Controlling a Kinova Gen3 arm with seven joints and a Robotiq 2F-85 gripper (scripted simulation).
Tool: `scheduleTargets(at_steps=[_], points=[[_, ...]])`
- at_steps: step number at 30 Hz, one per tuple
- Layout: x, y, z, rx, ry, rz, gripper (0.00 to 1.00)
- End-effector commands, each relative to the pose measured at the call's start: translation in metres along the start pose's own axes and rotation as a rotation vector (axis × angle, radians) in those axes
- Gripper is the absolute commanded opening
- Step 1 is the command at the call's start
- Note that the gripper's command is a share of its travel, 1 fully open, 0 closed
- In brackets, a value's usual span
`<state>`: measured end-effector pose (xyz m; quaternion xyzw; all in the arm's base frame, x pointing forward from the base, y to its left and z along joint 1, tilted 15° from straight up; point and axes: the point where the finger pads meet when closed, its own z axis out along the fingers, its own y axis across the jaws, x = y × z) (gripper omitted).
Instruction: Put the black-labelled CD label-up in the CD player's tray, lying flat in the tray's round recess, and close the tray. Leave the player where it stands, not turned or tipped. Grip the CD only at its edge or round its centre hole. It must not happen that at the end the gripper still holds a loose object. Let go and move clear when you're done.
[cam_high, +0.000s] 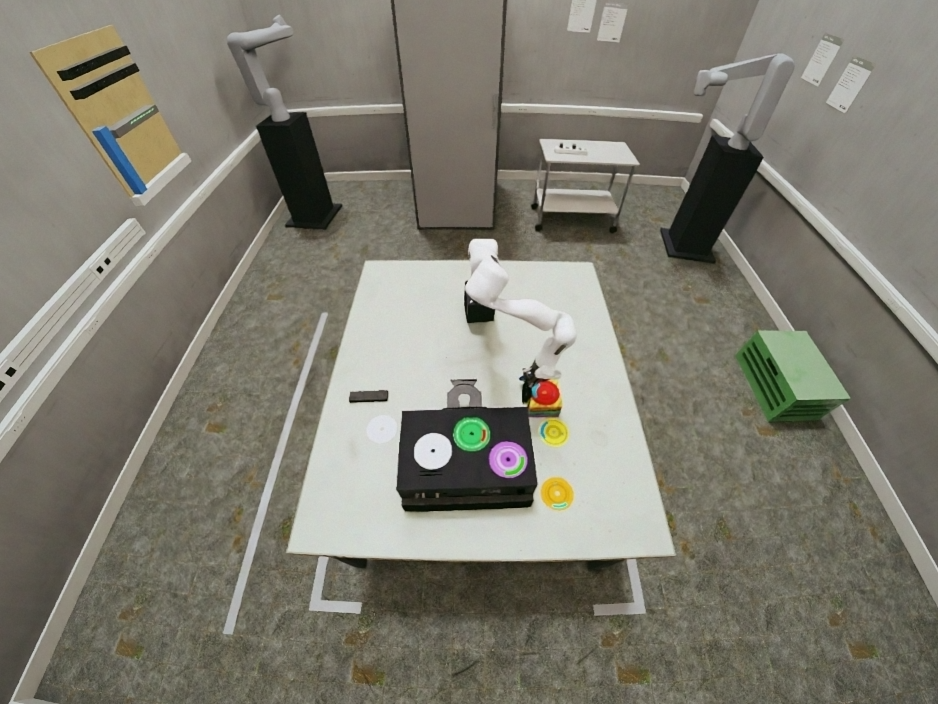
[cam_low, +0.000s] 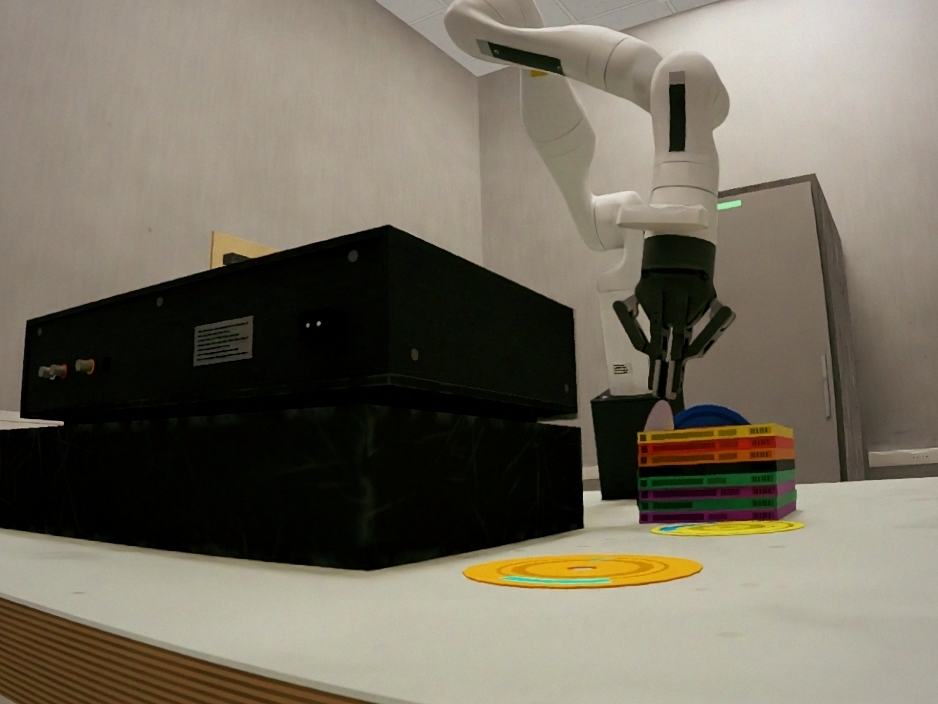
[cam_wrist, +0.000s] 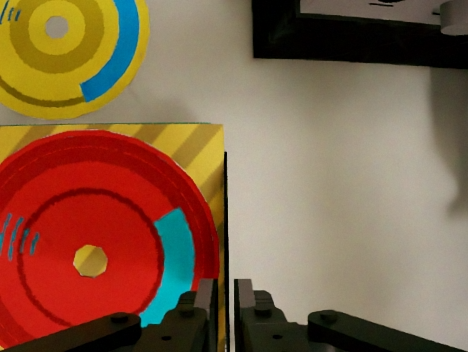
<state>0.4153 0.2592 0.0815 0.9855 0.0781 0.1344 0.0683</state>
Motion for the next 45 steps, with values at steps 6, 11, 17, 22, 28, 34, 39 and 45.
scheduleTargets(at_steps=[6,11,17,22,28,34,39,45], points=[[0.0005,-0.0001,-0.0007,0.000,0.002,0.000,0.16],[0.0005,-0.0001,-0.0007,0.000,0.002,0.000,0.16],[0.0005,-0.0001,0.0018,0.000,0.002,0.000,0.16],[0.0005,-0.0001,0.0043,0.000,0.002,0.000,0.16],[0.0005,-0.0001,0.0043,0.000,0.002,0.000,0.16],[0.0005,-0.0001,0.0043,0.000,0.002,0.000,0.16],[0.0005,-0.0001,0.0043,0.000,0.002,0.000,0.16],[0.0005,-0.0001,0.0043,0.000,0.002,0.000,0.16]])
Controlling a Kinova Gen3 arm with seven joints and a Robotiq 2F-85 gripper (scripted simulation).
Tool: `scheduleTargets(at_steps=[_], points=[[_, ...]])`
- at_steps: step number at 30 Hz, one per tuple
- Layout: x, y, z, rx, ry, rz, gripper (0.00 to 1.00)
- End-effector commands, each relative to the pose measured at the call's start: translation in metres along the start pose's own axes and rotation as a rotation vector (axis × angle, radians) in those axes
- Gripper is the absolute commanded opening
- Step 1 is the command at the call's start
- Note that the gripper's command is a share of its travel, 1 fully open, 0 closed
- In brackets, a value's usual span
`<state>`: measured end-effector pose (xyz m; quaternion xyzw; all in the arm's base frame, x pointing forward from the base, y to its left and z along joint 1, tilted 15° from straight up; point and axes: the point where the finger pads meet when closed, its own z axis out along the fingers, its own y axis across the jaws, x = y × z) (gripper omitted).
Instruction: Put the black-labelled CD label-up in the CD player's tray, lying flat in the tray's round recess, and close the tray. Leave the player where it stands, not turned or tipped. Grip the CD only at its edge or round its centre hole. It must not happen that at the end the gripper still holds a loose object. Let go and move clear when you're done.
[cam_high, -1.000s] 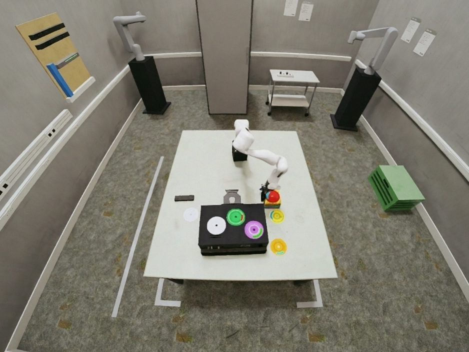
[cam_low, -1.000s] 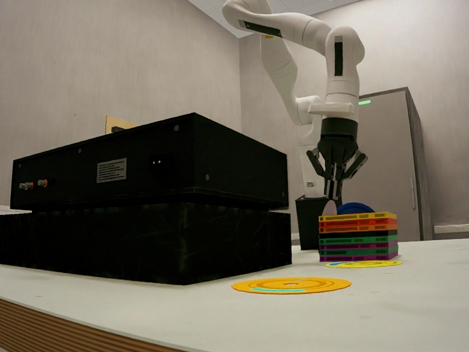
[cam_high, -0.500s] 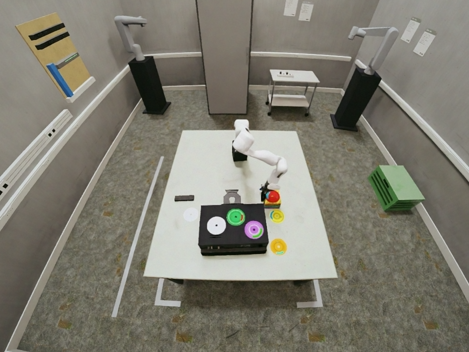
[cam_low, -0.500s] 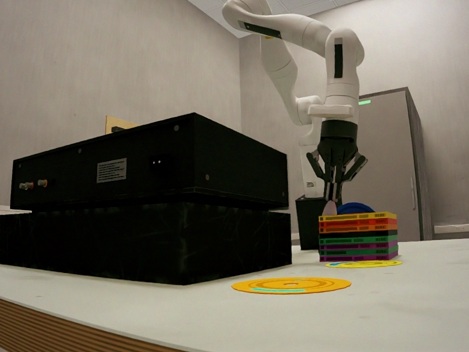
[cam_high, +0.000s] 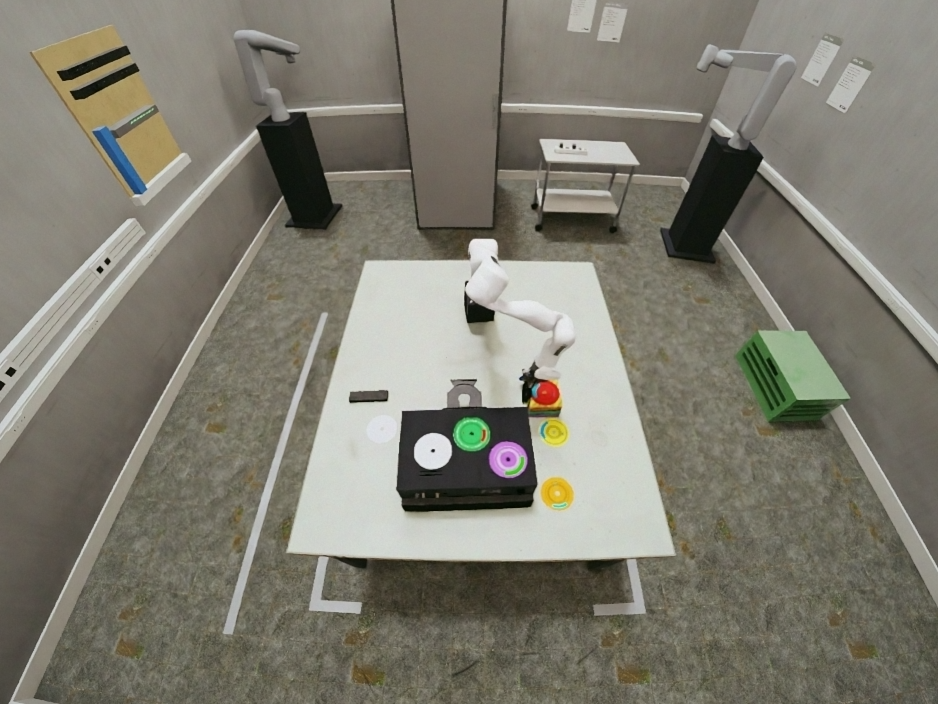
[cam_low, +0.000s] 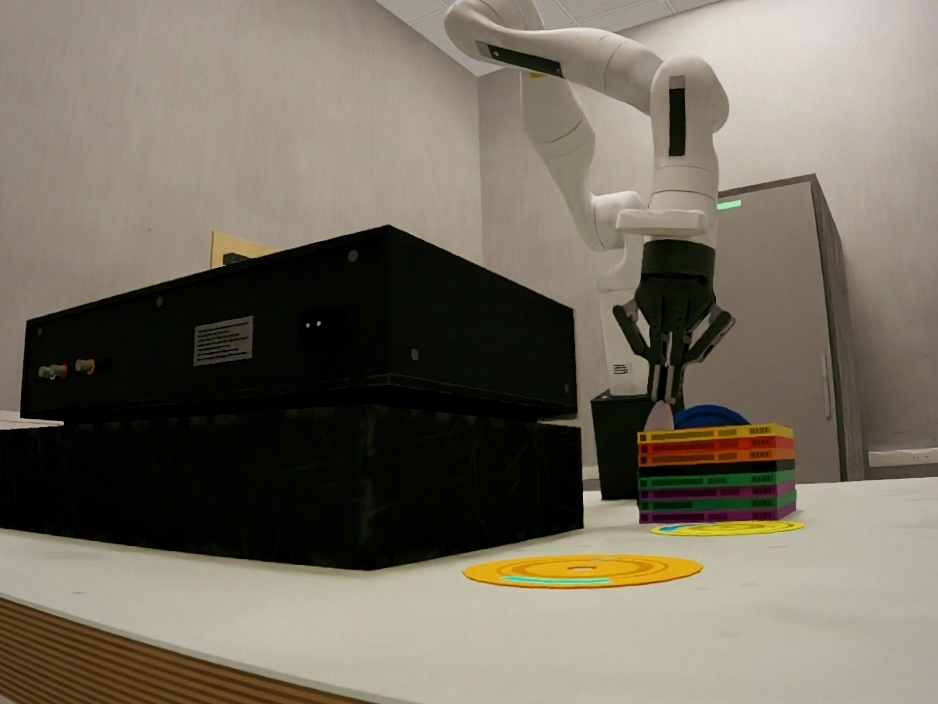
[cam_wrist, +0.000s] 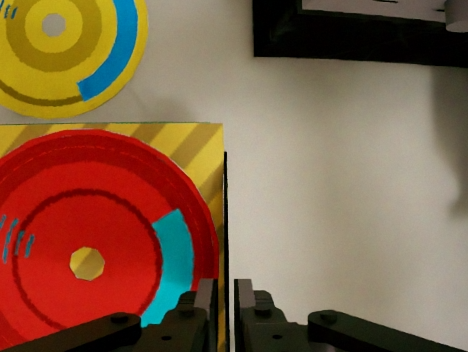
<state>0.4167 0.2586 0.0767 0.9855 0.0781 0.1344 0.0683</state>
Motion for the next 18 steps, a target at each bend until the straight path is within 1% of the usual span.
scheduleTargets(at_steps=[1,11,12,18], points=[[0.0005,-0.0001,-0.0007,0.000,0.002,0.000,0.16],[0.0005,-0.0001,-0.0007,0.000,0.002,0.000,0.16],[0.0005,-0.0001,-0.0007,0.000,0.002,0.000,0.11],[0.0005,-0.0001,-0.0007,0.000,0.002,0.000,0.11]])
